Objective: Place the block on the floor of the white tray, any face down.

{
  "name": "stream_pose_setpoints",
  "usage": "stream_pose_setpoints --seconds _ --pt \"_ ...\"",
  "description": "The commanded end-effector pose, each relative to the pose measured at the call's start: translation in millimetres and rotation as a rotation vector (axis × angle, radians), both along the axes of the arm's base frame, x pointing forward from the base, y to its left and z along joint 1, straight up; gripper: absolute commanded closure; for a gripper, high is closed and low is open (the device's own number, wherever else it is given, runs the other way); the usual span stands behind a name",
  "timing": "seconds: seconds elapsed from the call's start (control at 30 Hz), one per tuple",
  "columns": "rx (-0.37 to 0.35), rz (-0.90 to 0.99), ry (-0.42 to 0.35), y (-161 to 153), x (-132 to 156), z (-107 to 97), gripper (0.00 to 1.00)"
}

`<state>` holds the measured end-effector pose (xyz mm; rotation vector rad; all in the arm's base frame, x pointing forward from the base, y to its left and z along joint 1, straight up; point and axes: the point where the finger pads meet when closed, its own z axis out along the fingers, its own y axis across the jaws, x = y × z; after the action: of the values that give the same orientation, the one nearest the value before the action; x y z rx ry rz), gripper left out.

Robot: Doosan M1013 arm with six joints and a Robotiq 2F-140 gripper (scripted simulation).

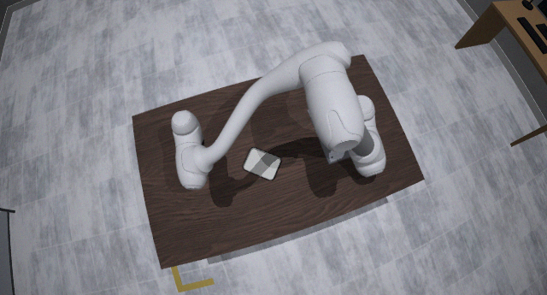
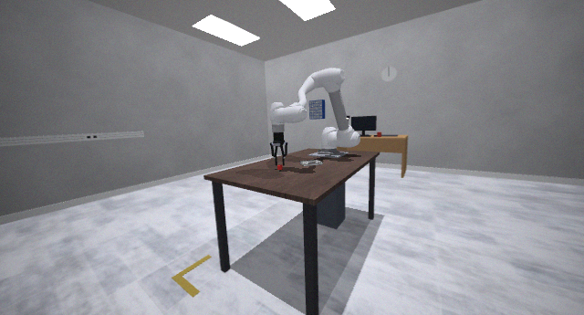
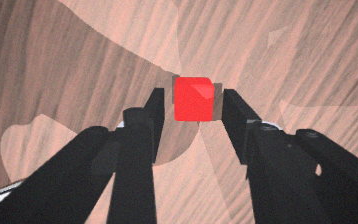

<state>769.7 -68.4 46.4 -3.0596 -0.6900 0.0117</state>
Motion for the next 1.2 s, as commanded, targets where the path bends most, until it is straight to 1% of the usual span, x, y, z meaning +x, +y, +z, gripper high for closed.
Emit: stream_pose_setpoints --seconds 0.0,0.17,0.3,0.8,0.83,1.17 --pt "0.000 0.000 -0.002 0 1 -6 0.61" --pt "0.000 0.000 -0.002 0 0 -17 0.61" --pt "0.000 0.000 -0.002 0 0 -23 0.61" --pt "0.000 0.000 -0.002 0 0 -24 0.61" --pt "0.000 0.000 -0.002 0 0 -24 0.90" --pt "0.000 0.000 -0.002 0 0 -24 0.90"
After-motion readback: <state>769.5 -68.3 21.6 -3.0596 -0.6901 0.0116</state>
